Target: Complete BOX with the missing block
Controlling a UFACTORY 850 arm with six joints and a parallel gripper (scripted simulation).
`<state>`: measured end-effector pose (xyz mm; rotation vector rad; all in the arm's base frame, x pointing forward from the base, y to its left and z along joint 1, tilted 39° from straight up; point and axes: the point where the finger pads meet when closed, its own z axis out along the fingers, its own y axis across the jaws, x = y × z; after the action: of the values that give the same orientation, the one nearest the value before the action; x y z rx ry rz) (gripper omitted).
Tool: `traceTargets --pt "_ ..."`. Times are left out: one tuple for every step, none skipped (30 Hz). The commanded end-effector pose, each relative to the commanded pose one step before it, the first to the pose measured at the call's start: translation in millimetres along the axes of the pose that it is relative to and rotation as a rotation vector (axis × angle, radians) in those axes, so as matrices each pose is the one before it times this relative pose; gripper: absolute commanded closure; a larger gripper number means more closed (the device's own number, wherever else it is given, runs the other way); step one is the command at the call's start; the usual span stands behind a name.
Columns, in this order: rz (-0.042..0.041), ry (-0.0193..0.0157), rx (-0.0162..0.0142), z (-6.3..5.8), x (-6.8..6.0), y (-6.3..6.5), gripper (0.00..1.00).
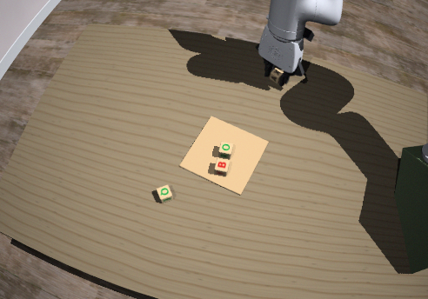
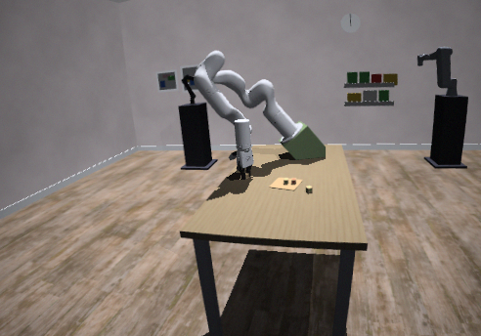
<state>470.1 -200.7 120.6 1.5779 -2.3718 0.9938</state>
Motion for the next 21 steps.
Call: traceTargets --pt "0.00019 -0.00027 0.00089 -0.3 -0.12 -0.46 0.58" --pt "0.0 0.0 0.0 0.0 0.0 0.0 0.58" --pt "0.0 0.0 0.0 0.0 0.0 0.0 0.58" --pt "0.0 0.0 0.0 0.0 0.0 0.0 0.58" --pt "0.0 0.0 0.0 0.0 0.0 0.0 0.79" --pt "0.0 0.0 0.0 0.0 0.0 0.0 0.79" --pt "0.0 0.0 0.0 0.0 0.0 0.0 0.79" --pt "0.0 0.0 0.0 0.0 0.0 0.0 0.79" --pt "0.0 0.0 0.0 0.0 0.0 0.0 0.79" --pt "0.0 0.0 0.0 0.0 0.0 0.0 0.79" --pt "0.0 0.0 0.0 0.0 0.0 0.0 0.79" --pt "0.0 0.0 0.0 0.0 0.0 0.0 0.79" --pt "0.0 0.0 0.0 0.0 0.0 0.0 0.79" --pt "0.0 0.0 0.0 0.0 0.0 0.0 0.79" --pt "0.0 0.0 0.0 0.0 0.0 0.0 0.79" --pt "0.0 0.0 0.0 0.0 0.0 0.0 0.79" --pt "0.0 0.0 0.0 0.0 0.0 0.0 0.79" --pt "0.0 0.0 0.0 0.0 0.0 0.0 0.79" --pt "0.0 0.0 0.0 0.0 0.0 0.0 0.79" --pt "0.0 0.0 0.0 0.0 0.0 0.0 0.79" --pt "0.0 0.0 0.0 0.0 0.0 0.0 0.79"
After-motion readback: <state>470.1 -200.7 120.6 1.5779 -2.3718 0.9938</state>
